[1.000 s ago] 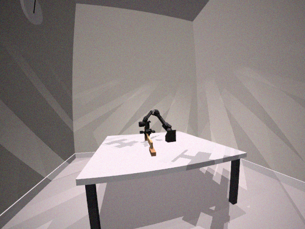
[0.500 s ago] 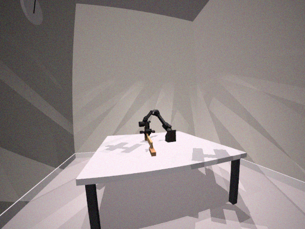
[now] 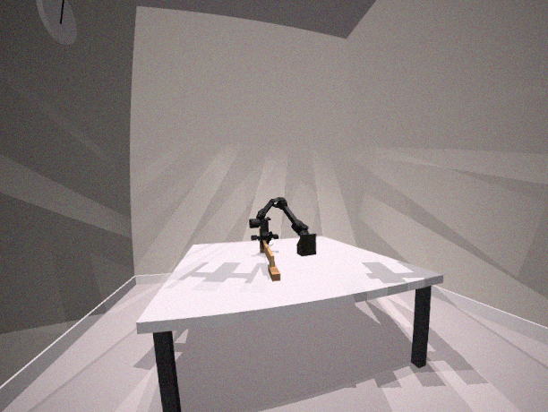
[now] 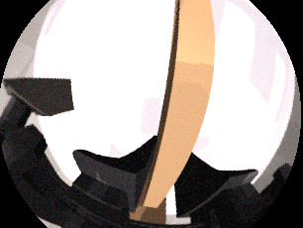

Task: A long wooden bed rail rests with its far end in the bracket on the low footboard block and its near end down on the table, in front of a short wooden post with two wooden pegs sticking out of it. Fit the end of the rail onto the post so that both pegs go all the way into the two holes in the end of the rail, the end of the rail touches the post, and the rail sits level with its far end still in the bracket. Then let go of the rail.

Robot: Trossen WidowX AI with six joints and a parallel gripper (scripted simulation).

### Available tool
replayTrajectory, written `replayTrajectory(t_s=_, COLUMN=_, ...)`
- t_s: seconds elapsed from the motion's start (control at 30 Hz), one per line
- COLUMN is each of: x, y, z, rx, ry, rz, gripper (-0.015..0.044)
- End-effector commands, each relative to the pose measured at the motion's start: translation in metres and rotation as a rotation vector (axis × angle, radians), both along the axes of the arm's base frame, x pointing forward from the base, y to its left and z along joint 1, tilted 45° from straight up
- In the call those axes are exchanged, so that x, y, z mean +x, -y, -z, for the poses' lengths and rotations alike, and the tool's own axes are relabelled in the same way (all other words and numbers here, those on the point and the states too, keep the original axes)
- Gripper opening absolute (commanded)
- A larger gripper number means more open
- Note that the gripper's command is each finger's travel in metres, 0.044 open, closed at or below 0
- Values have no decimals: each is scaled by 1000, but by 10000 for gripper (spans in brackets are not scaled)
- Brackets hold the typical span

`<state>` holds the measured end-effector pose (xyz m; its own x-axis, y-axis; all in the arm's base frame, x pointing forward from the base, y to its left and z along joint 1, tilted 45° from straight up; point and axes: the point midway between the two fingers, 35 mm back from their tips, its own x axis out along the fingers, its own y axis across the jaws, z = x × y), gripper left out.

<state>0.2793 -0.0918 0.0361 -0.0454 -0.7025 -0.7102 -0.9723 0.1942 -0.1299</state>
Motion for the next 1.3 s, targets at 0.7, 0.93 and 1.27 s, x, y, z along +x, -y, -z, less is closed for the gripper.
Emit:
replayTrajectory(t_s=0.7, x=0, y=0, z=-5, rx=-2, ry=2, rz=-5, gripper=0)
replayTrajectory(t_s=0.93, x=1, y=-1, z=-3, rx=-2, ry=2, rz=-5, gripper=0)
replayTrajectory(t_s=1.27, x=1, y=-3, z=-1, rx=-2, ry=2, rz=-5, gripper=0)
